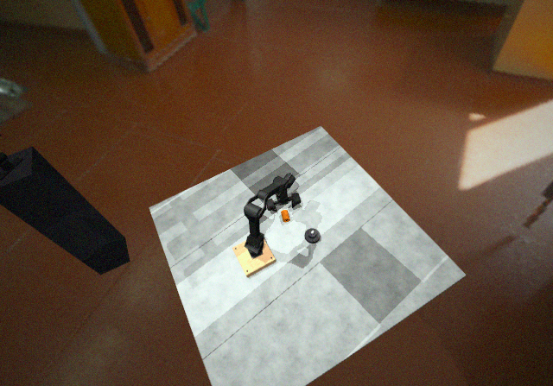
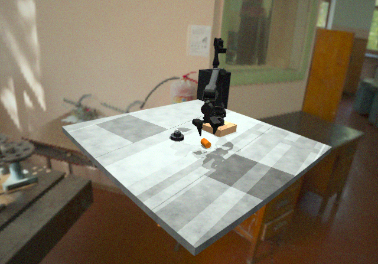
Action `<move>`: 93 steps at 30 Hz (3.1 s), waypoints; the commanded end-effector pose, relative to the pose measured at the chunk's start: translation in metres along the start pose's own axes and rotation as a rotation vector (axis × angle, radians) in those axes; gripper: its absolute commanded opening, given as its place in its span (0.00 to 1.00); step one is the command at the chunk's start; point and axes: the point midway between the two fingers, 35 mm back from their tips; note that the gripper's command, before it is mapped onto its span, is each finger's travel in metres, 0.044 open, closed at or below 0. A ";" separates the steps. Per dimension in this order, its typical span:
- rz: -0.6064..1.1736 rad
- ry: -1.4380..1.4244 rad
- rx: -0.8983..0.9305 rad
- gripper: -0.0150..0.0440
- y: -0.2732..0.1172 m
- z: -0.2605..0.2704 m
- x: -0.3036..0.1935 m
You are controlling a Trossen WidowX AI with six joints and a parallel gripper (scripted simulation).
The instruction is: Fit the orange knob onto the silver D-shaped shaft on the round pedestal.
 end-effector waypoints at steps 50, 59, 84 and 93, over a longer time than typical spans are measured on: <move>-0.002 -0.001 0.004 0.66 0.067 0.001 0.006; -0.002 -0.001 0.004 0.62 0.067 0.001 0.006; -0.255 0.004 -0.044 0.56 0.057 0.002 -0.007; -0.407 0.004 -0.071 0.56 0.053 0.004 -0.017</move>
Point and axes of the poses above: the point midway between the two fingers, 35 mm back from their tips, its own y axis out along the fingers, its own z axis across the jaws, x = y × z, and after that the axes turned 10 degrees about -y, right-handed
